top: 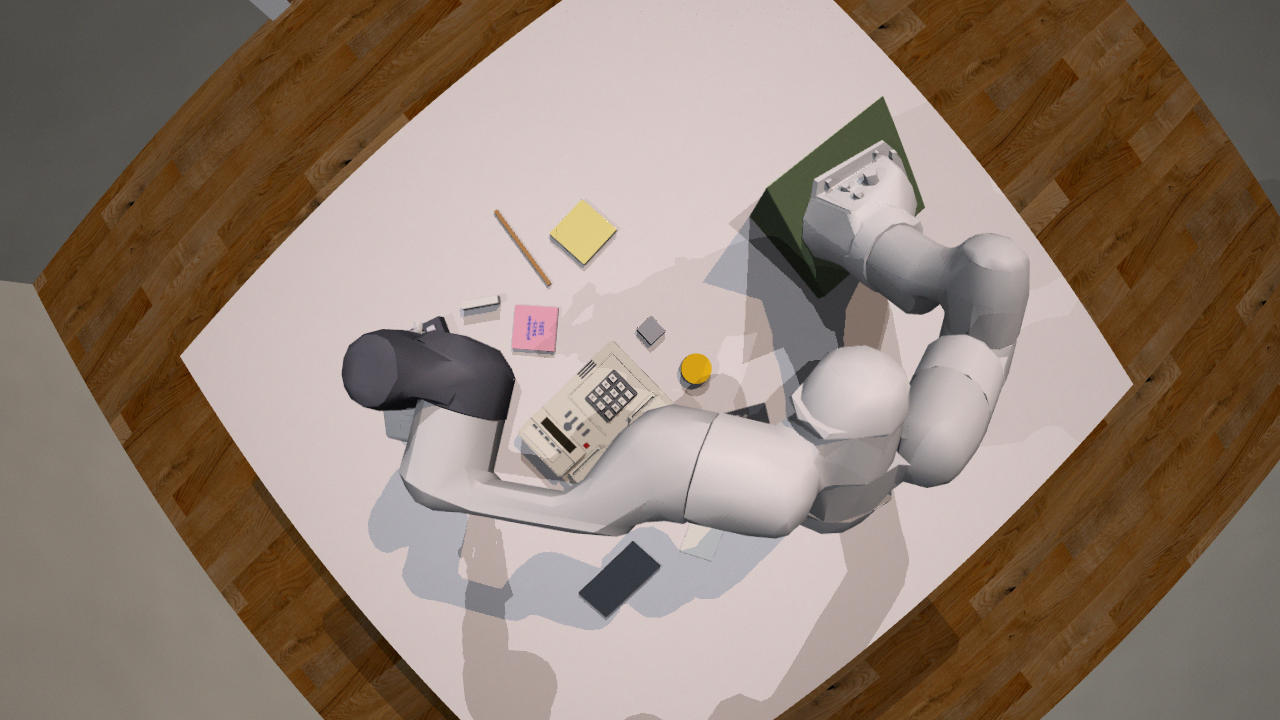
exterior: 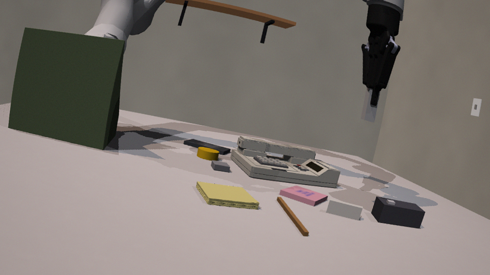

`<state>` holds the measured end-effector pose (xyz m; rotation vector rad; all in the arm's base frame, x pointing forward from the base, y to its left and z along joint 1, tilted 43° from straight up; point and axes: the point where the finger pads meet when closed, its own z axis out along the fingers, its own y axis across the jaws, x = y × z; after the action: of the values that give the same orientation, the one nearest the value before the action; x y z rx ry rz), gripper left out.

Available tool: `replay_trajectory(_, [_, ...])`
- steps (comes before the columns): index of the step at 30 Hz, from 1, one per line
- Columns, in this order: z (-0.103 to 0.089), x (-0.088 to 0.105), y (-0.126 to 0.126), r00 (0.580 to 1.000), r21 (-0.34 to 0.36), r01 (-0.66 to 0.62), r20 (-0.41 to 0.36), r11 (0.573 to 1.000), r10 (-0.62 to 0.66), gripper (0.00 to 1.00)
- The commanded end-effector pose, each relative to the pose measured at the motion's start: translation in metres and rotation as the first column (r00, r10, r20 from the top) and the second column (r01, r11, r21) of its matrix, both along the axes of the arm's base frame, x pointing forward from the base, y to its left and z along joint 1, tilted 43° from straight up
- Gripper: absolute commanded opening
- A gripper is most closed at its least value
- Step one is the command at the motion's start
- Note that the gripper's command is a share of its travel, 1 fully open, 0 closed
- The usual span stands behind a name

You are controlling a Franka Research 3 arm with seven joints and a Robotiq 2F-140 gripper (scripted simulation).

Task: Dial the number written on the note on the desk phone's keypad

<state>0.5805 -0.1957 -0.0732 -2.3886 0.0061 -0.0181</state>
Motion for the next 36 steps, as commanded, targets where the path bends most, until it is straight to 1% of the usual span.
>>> replay_trajectory(1, [-0.0003, 0.0, 0.0012, 1.0, 0.003, 0.004, -0.006, 1.0, -0.004, 0.0])
replay_trajectory(27, [-0.0003, 0.0, 0.0013, 1.0, 0.003, 0.006, -0.007, 1.0, -0.006, 0.0])
replay_trajectory(32, [-0.0002, 0.0003, 0.0021, 0.999, 0.007, 0.028, -0.021, 1.0, -0.028, 0.0])
replay_trajectory(36, [0.0, 0.001, 0.0036, 0.996, 0.013, 0.072, -0.049, 0.997, -0.071, 0.0])
